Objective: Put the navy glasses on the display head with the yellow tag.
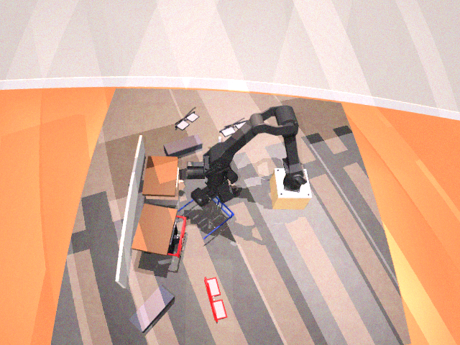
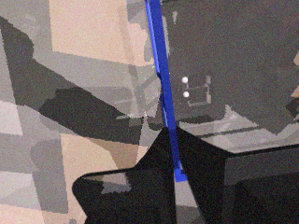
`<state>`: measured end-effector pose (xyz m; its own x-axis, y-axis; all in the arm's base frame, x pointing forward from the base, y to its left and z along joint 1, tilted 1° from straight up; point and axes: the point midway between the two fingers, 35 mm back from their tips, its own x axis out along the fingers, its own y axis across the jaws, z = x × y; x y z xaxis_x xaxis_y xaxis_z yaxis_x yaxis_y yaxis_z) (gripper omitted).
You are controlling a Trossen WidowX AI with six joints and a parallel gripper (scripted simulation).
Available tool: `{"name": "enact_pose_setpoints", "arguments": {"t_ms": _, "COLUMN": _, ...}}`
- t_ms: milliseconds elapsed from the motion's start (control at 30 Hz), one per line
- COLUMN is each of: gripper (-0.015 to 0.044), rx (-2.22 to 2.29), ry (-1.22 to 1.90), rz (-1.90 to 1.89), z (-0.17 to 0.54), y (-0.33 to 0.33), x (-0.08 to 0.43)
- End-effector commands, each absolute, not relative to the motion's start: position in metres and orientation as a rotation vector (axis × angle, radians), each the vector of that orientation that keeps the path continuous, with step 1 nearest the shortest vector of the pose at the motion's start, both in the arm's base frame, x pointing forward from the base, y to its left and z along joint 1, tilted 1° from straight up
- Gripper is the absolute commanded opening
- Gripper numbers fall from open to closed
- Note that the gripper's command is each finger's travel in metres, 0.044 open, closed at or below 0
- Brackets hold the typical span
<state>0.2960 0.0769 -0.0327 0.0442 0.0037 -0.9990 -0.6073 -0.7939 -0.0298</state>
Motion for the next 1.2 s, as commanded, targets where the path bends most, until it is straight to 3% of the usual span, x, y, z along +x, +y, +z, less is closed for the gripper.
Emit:
{"name": "enact_pose_setpoints", "arguments": {"t_ms": 0, "gripper": 0.0000, "rx": -1.879, "ry": 0.606, "rz": 1.799, "z": -0.031, "y": 0.077, "x": 0.296}}
{"name": "enact_pose_setpoints", "arguments": {"t_ms": 533, "gripper": 0.0000, "rx": -1.880, "ry": 0.613, "rz": 1.800, "z": 0.066, "y": 0.079, "x": 0.291}}
{"name": "enact_pose_setpoints", "arguments": {"t_ms": 1167, "gripper": 0.0000, "rx": -1.753, "ry": 0.560, "rz": 1.733, "z": 0.080, "y": 0.024, "x": 0.300}}
